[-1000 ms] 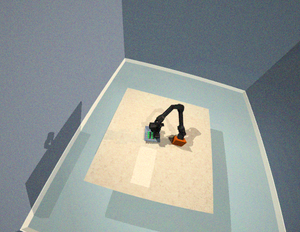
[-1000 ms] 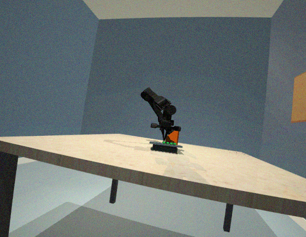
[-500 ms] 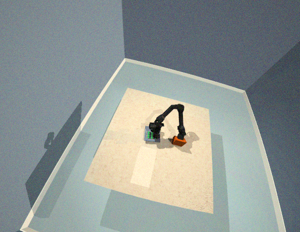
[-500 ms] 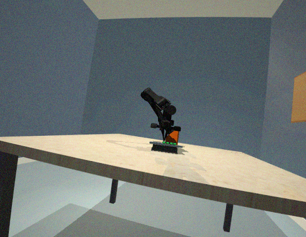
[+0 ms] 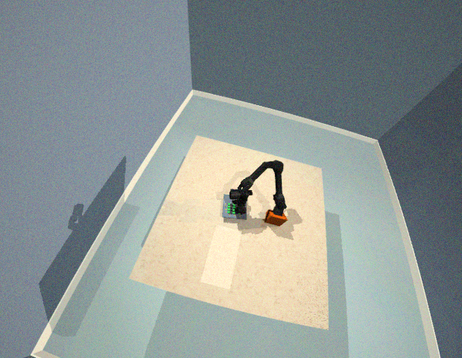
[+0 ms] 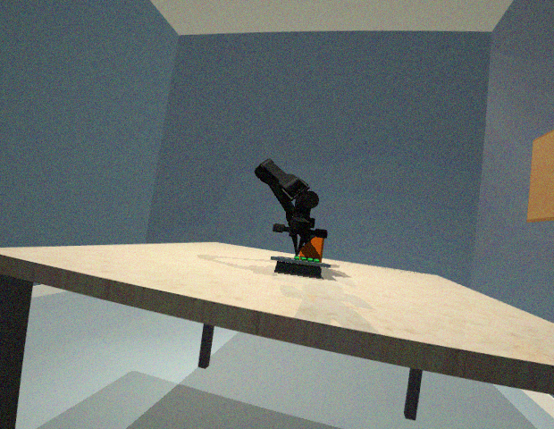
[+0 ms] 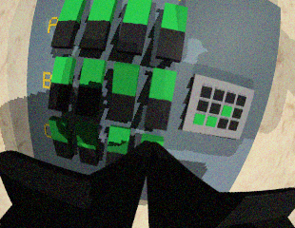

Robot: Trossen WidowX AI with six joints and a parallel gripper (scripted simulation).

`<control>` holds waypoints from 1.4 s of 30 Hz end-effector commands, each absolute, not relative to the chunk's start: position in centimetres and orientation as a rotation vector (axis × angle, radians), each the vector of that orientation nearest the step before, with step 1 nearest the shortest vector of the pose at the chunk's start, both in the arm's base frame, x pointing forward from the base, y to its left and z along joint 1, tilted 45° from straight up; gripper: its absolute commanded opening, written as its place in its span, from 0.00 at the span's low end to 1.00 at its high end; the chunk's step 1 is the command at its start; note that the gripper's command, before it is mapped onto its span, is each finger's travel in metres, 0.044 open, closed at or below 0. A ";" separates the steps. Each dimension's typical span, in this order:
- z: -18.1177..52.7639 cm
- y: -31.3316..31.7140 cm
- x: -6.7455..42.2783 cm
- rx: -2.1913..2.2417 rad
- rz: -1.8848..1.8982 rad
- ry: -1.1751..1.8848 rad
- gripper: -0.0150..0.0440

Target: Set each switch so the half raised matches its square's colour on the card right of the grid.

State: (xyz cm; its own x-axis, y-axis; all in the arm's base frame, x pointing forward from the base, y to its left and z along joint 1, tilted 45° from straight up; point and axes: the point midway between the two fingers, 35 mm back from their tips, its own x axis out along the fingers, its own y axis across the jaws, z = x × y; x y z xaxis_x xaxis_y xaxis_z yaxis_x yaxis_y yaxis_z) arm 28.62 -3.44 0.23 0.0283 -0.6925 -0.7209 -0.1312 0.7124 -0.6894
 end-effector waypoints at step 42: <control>3.5 2.7 29.8 -0.715 -0.481 1.484 0.25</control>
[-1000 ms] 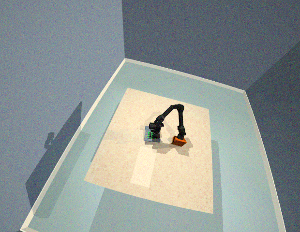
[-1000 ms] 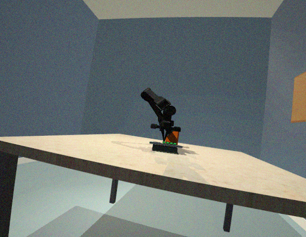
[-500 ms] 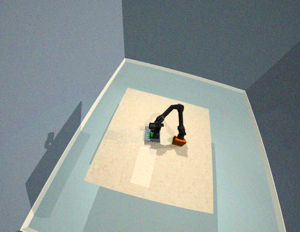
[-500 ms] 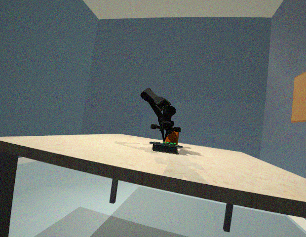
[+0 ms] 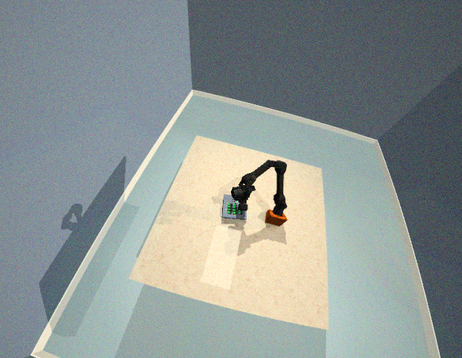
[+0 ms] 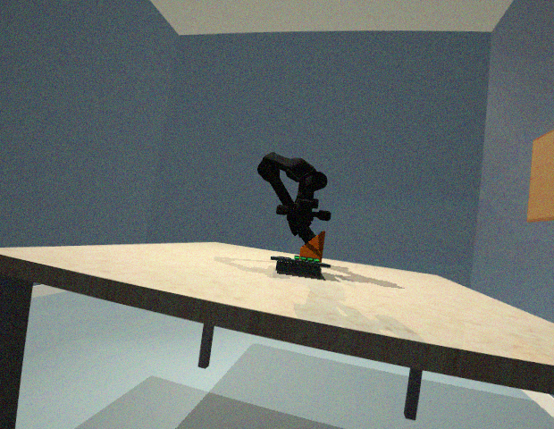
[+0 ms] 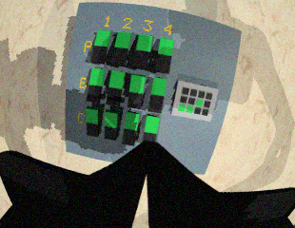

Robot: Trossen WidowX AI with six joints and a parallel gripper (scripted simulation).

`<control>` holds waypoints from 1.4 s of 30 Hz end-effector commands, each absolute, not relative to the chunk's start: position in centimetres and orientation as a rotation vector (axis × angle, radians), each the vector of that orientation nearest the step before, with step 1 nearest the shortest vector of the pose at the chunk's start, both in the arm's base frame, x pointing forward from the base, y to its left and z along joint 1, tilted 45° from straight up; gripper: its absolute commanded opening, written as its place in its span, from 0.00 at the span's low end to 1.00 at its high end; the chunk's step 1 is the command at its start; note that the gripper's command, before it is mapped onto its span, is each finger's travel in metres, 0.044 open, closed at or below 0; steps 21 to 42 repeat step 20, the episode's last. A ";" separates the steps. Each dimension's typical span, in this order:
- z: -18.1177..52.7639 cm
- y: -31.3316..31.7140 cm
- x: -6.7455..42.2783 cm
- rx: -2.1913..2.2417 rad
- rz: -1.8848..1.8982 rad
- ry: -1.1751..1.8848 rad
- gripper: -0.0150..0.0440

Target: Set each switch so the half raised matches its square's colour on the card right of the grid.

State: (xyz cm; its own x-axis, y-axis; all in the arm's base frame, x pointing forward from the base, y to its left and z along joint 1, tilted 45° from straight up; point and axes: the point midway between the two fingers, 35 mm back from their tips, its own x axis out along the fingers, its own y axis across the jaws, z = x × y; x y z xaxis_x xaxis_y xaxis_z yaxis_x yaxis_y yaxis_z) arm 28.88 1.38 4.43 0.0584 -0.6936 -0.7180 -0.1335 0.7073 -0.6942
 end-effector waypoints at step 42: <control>2.8 3.9 30.7 -0.715 -0.481 1.484 0.25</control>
